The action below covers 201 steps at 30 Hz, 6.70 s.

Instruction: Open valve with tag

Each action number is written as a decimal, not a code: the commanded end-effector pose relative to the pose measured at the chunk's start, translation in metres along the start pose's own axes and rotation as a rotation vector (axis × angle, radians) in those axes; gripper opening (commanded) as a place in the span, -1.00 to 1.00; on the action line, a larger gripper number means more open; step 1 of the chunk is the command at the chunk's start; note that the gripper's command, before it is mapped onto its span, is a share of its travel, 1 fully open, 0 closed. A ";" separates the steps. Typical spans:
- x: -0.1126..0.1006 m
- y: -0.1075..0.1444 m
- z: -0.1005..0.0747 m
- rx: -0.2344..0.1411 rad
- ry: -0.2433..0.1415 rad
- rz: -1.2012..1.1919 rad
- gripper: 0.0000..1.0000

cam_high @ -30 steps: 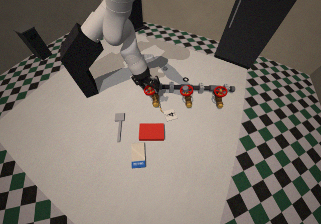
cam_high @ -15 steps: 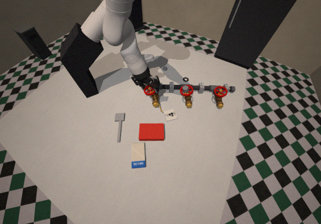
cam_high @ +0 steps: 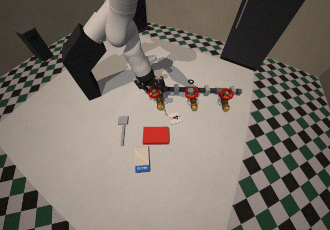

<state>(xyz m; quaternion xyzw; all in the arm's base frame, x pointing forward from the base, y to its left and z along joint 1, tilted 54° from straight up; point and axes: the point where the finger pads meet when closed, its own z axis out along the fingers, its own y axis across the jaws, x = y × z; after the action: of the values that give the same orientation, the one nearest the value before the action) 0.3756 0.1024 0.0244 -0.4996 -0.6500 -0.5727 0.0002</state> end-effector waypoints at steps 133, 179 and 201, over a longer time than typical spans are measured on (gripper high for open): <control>0.001 0.001 0.000 0.000 -0.003 -2.783 1.00; 0.001 0.001 0.000 0.000 -0.003 -2.679 1.00; 0.000 0.002 0.000 0.000 -0.003 -2.284 1.00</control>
<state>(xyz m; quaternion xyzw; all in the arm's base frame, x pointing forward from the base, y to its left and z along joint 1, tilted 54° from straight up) 0.3783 0.1028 0.0268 0.4073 -0.7096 -0.2174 -0.5324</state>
